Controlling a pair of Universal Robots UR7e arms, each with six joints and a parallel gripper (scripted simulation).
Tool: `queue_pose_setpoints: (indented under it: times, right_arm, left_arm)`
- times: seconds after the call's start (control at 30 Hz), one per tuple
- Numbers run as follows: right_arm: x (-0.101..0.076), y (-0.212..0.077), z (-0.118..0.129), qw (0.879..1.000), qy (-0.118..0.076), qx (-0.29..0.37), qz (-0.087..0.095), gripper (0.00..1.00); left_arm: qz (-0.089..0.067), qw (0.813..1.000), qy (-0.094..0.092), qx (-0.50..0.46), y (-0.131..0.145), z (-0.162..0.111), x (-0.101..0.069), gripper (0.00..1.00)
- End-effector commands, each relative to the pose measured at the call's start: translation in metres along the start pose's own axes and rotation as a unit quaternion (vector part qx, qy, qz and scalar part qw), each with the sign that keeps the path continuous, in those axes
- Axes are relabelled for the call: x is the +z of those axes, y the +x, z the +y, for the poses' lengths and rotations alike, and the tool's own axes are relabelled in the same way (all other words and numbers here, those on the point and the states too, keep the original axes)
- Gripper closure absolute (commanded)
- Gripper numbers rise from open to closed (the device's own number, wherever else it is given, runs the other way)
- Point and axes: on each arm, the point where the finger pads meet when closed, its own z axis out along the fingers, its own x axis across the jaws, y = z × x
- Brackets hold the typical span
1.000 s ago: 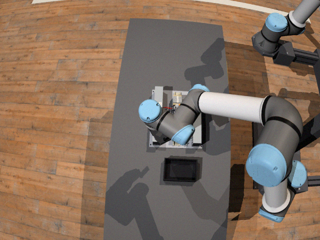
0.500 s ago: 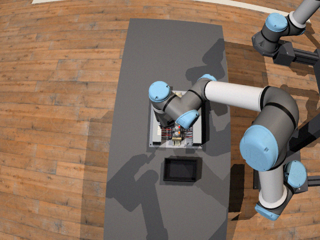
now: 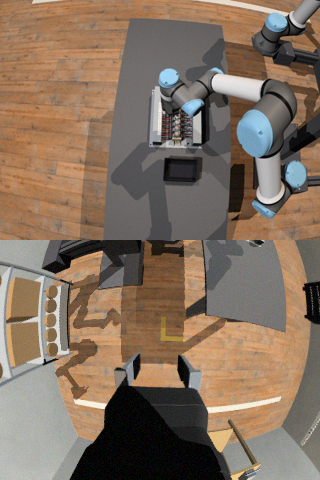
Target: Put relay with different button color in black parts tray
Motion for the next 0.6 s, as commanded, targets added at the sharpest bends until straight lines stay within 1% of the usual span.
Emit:
queue_pose_setpoints:
  times: [0.0, 0.1, 0.57]
  right_arm:
    - [0.000, 0.000, 0.000, 1.000, -0.001, 0.000, 0.000, 0.00]
    - [0.000, 0.000, 0.000, 1.000, -0.001, 0.000, 0.000, 0.00]
    - [0.000, 0.000, 0.000, 1.000, -0.001, 0.000, 0.000, 0.00]
  left_arm:
    - [0.005, 1.000, 0.001, 0.013, -0.006, 0.010, 0.003, 0.02]
    - [0.006, 1.000, 0.002, 0.017, -0.008, 0.013, 0.004, 0.02]
    - [0.022, 0.998, 0.010, 0.066, -0.033, 0.045, 0.020, 0.02]
